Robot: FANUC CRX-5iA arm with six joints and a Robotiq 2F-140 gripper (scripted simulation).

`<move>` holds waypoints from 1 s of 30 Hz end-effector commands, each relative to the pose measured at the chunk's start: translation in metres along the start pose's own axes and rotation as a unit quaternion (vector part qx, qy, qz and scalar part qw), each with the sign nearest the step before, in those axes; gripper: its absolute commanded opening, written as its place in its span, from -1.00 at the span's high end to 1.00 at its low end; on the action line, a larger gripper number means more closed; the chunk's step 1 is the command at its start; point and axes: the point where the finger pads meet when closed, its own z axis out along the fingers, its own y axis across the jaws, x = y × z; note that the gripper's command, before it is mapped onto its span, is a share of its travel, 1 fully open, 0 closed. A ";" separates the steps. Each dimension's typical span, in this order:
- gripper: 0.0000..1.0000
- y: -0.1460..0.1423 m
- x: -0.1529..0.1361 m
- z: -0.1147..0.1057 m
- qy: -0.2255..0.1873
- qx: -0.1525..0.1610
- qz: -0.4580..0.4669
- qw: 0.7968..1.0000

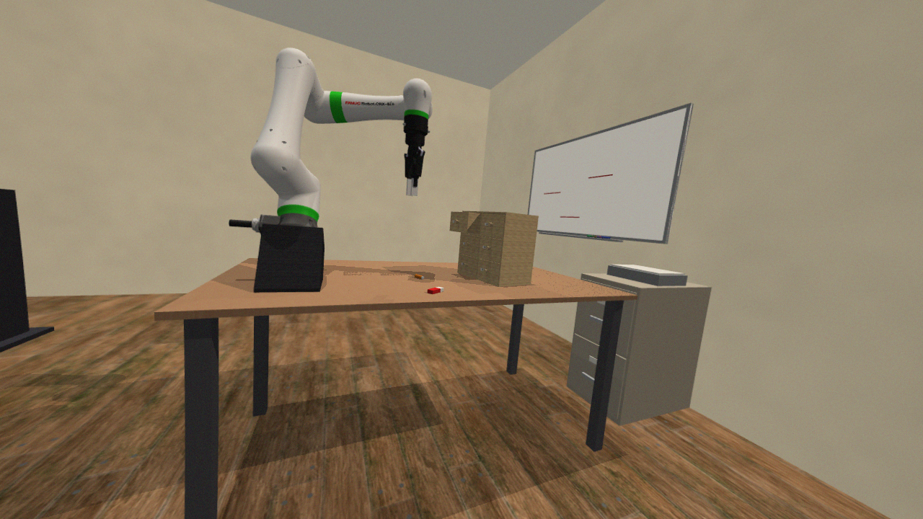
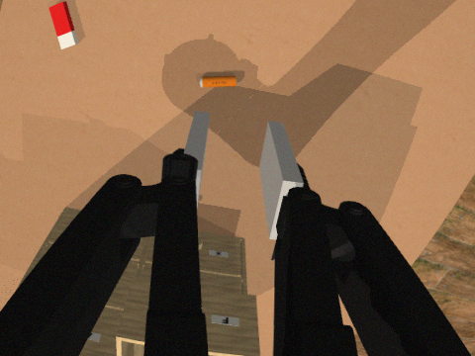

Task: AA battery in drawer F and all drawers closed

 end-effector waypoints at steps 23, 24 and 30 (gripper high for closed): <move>0.60 -0.003 -0.013 0.063 0.000 0.000 -0.206 0.978; 0.60 -0.004 -0.013 0.068 0.000 0.000 -0.220 0.976; 0.60 -0.004 -0.017 0.085 0.000 0.000 -0.275 0.962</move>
